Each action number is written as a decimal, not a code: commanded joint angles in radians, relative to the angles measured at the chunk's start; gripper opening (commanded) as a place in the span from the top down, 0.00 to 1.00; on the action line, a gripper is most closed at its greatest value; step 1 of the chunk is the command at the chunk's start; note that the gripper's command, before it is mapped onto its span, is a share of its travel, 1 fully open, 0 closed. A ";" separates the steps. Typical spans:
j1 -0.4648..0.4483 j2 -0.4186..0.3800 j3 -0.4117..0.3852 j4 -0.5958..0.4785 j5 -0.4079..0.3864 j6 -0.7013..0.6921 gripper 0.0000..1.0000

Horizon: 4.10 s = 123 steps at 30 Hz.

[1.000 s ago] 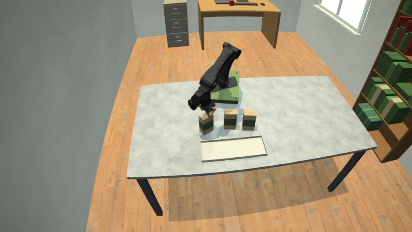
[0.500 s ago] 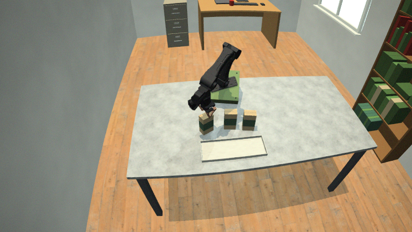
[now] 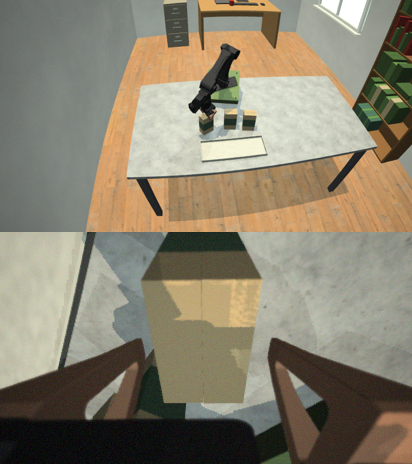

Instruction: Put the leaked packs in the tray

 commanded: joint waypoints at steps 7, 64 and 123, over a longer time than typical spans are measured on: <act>0.025 0.031 -0.046 0.102 0.025 0.029 0.23; 0.028 0.027 -0.050 0.128 0.030 0.033 0.76; 0.028 0.027 -0.050 0.128 0.030 0.033 0.23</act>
